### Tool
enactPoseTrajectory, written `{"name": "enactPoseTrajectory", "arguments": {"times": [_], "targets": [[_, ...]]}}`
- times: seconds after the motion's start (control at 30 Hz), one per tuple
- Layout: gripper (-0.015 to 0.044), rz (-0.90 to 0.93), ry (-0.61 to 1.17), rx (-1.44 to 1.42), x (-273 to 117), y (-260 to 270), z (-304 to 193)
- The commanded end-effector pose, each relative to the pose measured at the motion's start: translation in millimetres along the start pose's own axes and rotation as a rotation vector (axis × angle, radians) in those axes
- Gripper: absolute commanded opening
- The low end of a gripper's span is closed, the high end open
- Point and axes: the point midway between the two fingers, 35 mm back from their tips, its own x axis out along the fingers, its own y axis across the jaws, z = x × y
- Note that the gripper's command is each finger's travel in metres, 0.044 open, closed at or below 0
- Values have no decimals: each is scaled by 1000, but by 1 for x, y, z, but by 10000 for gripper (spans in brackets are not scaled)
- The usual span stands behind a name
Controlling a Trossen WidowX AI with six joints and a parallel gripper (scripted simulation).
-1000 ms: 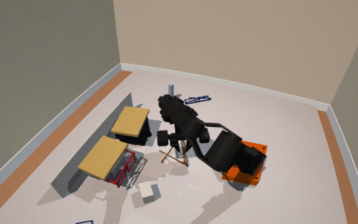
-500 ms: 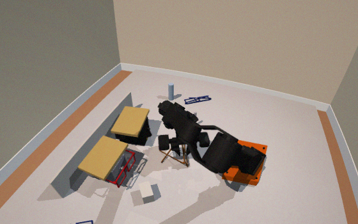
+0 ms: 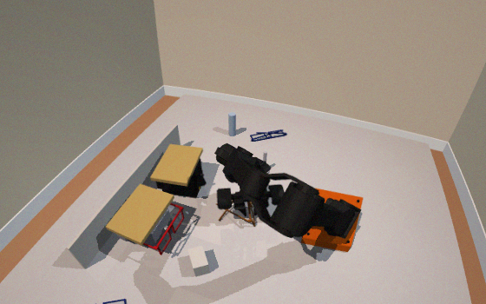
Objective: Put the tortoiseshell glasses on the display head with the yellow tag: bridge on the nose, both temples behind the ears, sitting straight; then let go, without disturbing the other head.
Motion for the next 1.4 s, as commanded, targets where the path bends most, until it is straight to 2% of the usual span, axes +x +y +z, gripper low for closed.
{"name": "enactPoseTrajectory", "arguments": {"times": [0.0,0.27,0.87,1.07,1.37], "targets": [[120,4,5,5,2,1,-1],[120,4,5,5,2,6,-1],[0,-1,1,2,2,3,0],[0,-1,1,2,1,3,0],[0,-1,-7,5,-43,6,5]]}}
